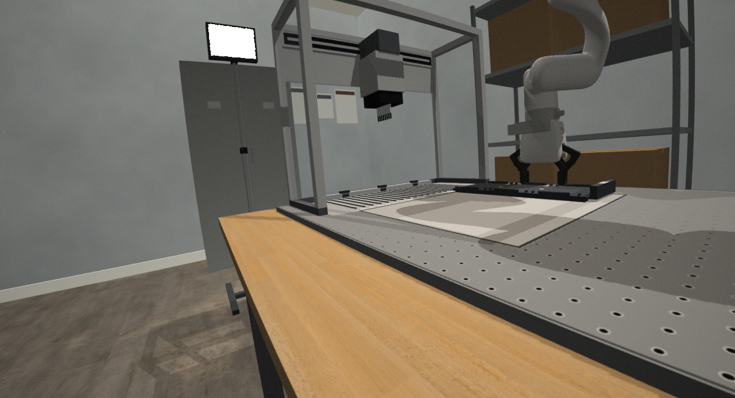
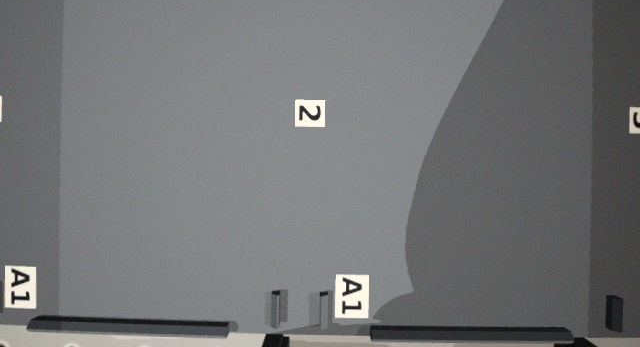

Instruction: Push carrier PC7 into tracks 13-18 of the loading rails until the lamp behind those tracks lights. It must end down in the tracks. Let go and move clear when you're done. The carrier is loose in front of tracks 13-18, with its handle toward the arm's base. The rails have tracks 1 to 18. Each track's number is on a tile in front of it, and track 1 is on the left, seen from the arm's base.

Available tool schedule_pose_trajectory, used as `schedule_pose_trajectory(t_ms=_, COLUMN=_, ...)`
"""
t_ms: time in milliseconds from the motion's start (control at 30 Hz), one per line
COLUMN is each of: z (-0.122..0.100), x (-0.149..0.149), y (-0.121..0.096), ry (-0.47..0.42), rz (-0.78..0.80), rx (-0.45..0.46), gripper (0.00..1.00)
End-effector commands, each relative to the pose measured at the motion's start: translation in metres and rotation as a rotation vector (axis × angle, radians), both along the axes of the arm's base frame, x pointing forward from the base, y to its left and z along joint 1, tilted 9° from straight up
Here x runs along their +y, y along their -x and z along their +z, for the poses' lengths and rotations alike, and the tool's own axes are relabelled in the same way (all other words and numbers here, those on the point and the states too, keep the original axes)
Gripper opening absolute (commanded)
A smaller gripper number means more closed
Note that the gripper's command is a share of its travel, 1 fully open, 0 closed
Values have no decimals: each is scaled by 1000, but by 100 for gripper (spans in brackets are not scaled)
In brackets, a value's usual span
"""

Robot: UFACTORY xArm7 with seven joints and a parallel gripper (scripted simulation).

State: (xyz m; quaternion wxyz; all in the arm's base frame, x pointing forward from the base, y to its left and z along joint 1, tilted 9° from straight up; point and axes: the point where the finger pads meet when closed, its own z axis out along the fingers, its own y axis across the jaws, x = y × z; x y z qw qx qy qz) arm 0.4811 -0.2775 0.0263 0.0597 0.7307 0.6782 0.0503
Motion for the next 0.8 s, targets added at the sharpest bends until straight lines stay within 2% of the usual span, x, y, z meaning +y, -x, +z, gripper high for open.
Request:
schedule_pose_trajectory(t_ms=0, z=2, x=2, y=-2, ry=2, rz=0, rx=-4, gripper=100)
schedule_pose_trajectory(t_ms=767, z=2, x=11, y=-2, ry=2, rz=0, rx=-4, gripper=100)
